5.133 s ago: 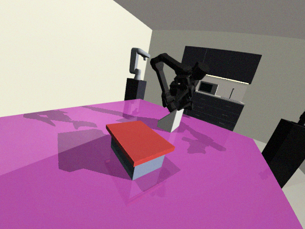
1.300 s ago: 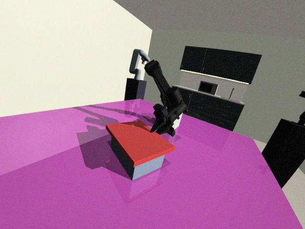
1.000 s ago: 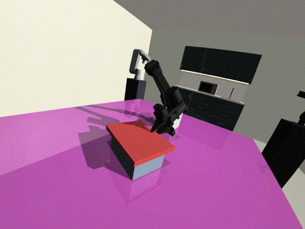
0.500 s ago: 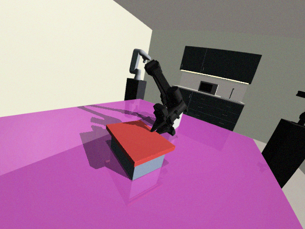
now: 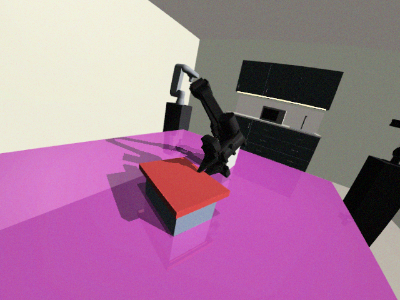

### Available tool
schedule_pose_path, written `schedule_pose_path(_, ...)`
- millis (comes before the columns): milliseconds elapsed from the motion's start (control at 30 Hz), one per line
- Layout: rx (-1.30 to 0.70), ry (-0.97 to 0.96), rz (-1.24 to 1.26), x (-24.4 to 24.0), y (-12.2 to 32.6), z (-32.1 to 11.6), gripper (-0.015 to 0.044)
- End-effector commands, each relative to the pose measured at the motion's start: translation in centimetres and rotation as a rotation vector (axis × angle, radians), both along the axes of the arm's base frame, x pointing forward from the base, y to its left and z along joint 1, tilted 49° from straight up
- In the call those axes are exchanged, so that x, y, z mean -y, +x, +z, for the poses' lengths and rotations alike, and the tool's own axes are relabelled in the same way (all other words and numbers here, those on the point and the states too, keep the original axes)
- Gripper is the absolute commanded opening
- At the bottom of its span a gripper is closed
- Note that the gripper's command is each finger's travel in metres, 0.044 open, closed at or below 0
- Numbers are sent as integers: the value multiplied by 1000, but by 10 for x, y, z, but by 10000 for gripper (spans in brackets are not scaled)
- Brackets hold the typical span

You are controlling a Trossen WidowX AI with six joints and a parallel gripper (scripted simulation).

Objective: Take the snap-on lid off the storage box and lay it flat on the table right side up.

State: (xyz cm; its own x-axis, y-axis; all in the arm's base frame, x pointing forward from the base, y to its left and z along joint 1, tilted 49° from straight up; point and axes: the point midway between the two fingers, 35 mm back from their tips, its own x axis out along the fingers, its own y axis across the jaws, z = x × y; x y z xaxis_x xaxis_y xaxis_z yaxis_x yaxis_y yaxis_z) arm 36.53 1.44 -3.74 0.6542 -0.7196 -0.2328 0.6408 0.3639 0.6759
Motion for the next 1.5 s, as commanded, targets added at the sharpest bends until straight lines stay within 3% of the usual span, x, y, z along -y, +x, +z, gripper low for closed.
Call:
schedule_pose_path(0, 13, 1, 5, -5, 0, 5, 0)
schedule_pose_path(1467, 4, -2, 3, -8, 1, 7, 0)
